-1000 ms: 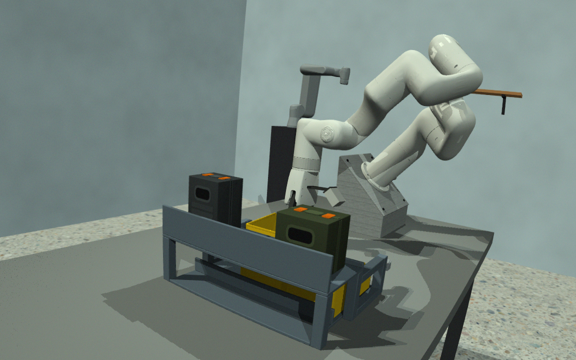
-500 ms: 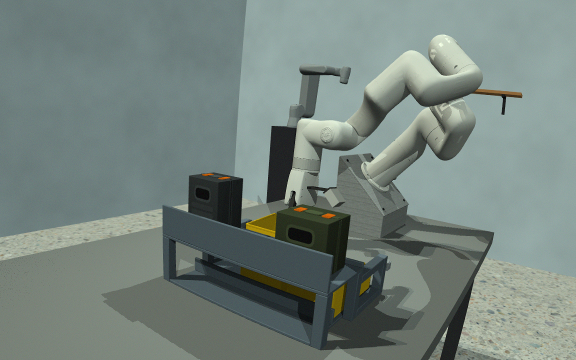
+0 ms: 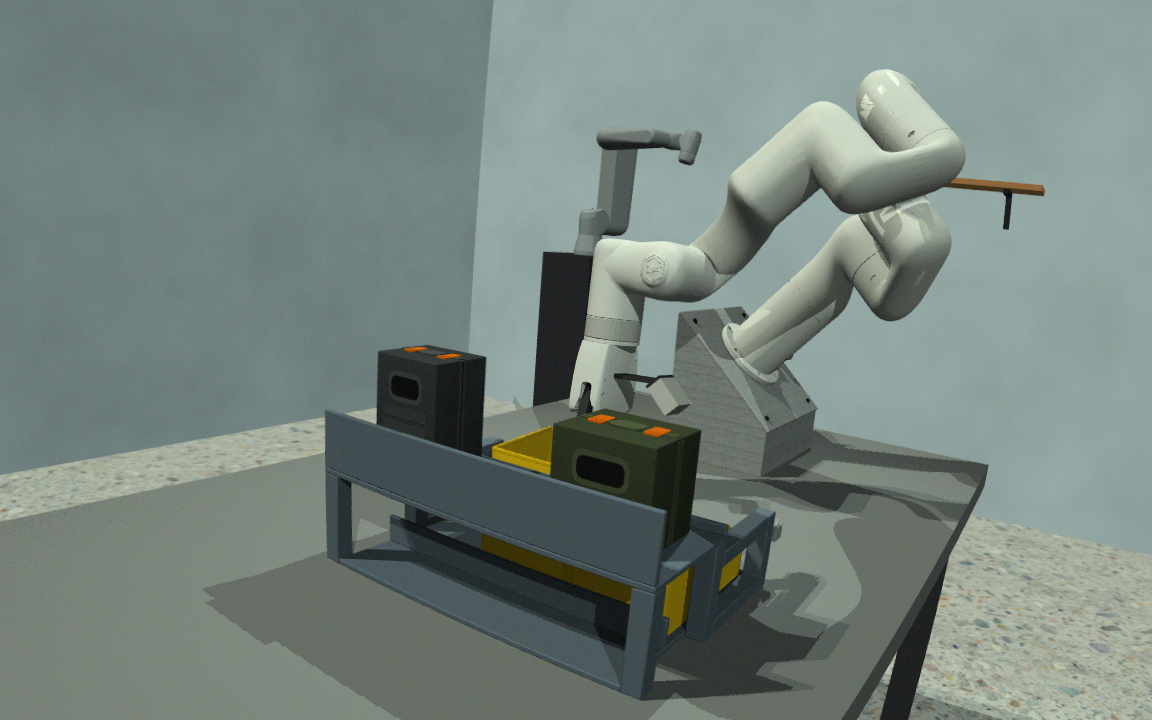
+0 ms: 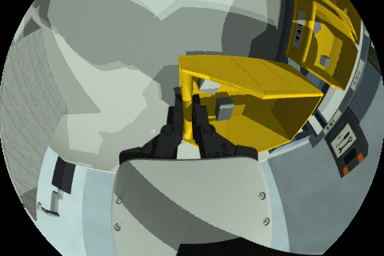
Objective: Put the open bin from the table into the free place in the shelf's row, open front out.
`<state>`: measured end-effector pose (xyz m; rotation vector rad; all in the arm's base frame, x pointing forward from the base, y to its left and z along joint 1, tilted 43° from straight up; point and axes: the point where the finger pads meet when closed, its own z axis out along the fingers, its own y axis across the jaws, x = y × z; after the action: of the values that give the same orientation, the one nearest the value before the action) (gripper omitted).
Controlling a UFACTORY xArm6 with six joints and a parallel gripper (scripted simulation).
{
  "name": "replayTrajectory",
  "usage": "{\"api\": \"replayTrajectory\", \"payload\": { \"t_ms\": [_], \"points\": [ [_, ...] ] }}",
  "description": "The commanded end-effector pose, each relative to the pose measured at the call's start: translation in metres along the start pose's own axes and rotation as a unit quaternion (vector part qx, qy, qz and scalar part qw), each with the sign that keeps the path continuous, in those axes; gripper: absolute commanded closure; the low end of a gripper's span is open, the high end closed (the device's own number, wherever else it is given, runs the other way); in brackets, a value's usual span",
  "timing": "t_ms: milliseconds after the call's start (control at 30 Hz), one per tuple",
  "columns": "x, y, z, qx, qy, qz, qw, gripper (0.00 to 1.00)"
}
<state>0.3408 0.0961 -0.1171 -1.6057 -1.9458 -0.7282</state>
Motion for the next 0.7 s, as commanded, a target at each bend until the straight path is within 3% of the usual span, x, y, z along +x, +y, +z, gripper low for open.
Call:
{"api": "replayTrajectory", "payload": {
  "t_ms": [0, 400, 567, 667],
  "points": [
    [-0.0003, 0.0011, -0.0002, -0.001, -0.001, 0.000, 1.000, 1.00],
    [-0.0003, 0.0011, -0.0002, -0.001, -0.001, 0.000, 1.000, 1.00],
    [-0.0003, 0.0011, -0.0003, 0.029, -0.001, 0.000, 1.000, 1.00],
    [-0.0003, 0.0011, -0.0003, 0.029, -0.001, 0.000, 1.000, 1.00]
  ]
}}
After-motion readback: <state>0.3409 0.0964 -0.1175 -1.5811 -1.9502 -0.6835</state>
